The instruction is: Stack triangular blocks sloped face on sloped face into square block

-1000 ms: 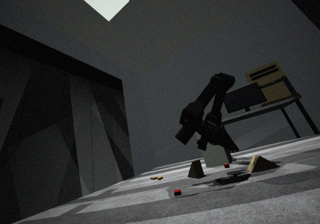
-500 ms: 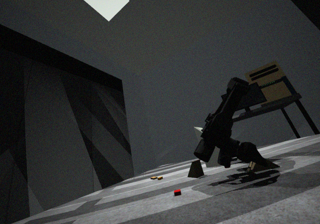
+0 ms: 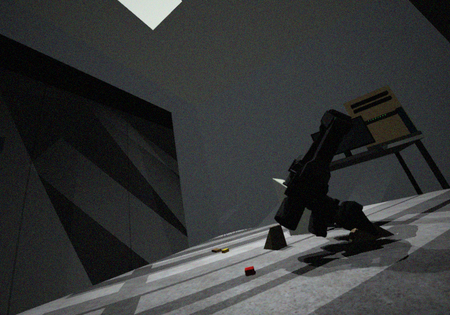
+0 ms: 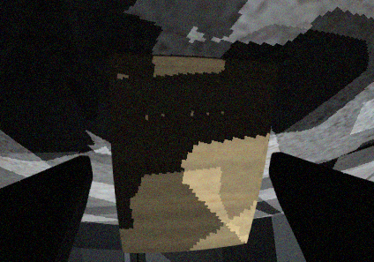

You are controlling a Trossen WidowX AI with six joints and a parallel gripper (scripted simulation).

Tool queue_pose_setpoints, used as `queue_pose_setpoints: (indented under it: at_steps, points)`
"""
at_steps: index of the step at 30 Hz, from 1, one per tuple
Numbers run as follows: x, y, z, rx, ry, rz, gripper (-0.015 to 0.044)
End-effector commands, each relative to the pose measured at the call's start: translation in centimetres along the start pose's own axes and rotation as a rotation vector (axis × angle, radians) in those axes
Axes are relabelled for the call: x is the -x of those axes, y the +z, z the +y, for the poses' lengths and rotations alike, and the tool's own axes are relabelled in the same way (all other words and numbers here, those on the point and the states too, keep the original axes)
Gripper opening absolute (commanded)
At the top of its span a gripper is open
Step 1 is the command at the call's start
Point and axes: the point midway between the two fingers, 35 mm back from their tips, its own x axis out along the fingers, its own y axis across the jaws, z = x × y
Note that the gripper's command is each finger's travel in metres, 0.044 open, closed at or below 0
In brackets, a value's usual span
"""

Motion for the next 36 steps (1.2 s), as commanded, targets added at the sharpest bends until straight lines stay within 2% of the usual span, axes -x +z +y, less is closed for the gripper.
queue_pose_setpoints:
  at_steps: [1,4,11,17,36]
  points:
    - [0.0,0.0,0.0,0.000,0.001,0.000,0.0282]
    - [0.0,0.0,0.0,0.000,0.001,0.000,0.0204]
    - [0.0,0.0,0.0,0.000,0.001,0.000,0.0157]
    - [0.5,-0.5,0.1,0.000,0.003,-0.009,0.0000]
    - [7.0,-7.1,-0.4,-0.012,0.042,-0.137,0.0000]
